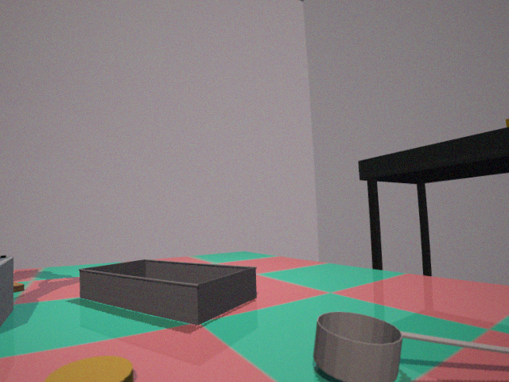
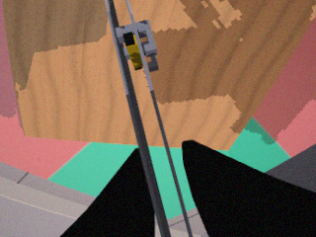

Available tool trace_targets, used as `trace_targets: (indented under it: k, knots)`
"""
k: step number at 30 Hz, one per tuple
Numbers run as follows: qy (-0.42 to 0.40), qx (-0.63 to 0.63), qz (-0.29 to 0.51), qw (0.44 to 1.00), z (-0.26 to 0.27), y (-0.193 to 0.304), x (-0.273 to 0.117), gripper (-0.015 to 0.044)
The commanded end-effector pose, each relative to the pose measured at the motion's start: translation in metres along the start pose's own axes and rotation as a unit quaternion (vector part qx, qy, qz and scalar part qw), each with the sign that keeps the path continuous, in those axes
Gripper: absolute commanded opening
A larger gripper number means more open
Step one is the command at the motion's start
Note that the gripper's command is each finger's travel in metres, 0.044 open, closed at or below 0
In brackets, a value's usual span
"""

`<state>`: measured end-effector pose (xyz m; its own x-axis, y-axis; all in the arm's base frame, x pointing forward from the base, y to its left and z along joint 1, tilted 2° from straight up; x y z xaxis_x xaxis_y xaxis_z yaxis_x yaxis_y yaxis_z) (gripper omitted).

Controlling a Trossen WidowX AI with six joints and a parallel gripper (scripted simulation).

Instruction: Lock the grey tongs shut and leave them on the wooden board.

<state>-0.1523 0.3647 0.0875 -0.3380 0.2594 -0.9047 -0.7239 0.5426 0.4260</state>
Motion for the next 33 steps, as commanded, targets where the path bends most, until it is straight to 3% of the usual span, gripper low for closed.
trace_targets:
  k: [1, 17, 33]
  knots:
    - [0.004, 0.007, -0.043, 0.999, -0.005, -0.001, 0.001, -0.0150]
    - [0.012, 0.010, -0.206, 0.978, -0.026, -0.011, -0.007, -0.0150]
    - [0.012, 0.010, -0.208, 0.978, -0.026, -0.013, -0.002, -0.0150]
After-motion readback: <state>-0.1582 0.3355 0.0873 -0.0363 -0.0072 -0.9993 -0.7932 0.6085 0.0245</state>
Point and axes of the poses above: the point midway between the two fingers, 35 mm back from their tips, its own x axis out along the fingers, its own z axis across the jaws, y = z × x, the point moved 1 cm from there along -x, back along the fingers, and after that the axes turned 2 degrees about x, right-handed, at the moved point
